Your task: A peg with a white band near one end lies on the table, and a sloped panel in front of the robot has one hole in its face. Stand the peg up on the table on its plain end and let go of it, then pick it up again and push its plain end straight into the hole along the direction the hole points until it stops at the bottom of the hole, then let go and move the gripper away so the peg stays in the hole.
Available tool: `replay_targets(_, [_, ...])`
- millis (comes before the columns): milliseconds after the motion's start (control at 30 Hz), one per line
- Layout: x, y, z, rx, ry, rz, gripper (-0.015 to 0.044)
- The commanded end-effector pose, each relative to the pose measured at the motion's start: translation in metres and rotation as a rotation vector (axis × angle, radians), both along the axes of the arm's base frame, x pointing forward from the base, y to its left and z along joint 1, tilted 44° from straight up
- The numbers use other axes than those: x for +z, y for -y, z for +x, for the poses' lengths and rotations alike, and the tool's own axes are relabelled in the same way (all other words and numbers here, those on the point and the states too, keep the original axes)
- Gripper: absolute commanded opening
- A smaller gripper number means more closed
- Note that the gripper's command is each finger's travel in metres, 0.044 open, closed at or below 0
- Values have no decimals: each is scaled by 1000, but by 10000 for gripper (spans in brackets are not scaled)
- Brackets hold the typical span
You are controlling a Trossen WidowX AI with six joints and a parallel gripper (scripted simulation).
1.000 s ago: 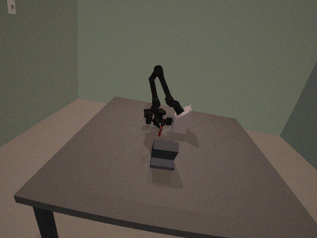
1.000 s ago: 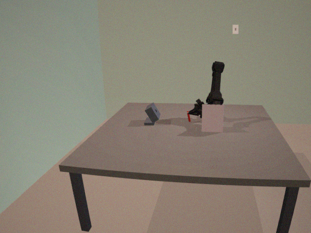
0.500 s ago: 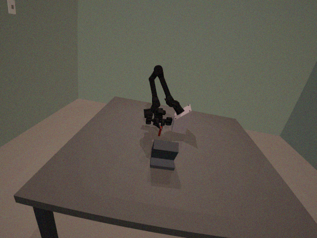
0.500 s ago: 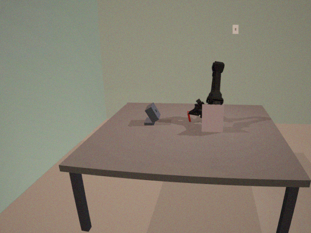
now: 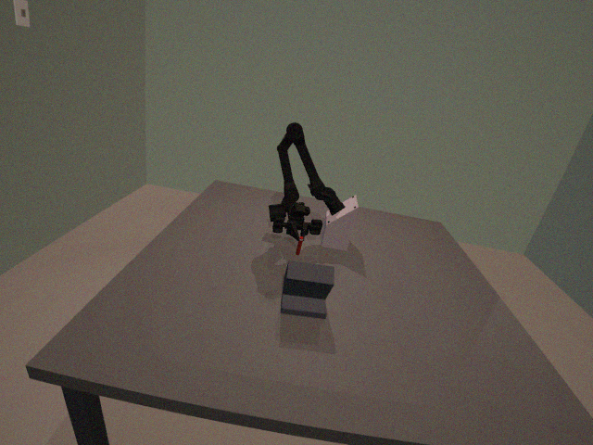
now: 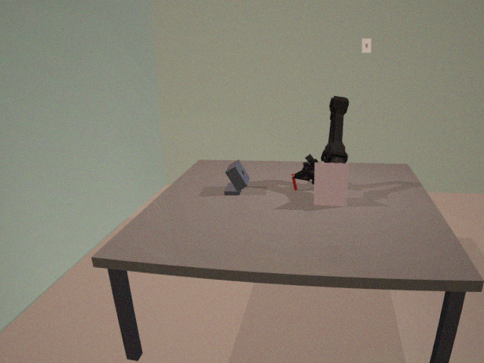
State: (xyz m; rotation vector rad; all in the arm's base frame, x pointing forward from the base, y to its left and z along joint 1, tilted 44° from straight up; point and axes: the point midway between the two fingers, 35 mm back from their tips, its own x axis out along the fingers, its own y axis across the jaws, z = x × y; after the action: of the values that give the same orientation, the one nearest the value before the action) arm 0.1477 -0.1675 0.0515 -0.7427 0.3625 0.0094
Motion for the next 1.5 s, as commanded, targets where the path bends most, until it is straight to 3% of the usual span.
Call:
replay_targets(0, [-1,1,-1,0,0,0,51])
replay_targets(1467, [-3,1,-8,41,48,-8,51])
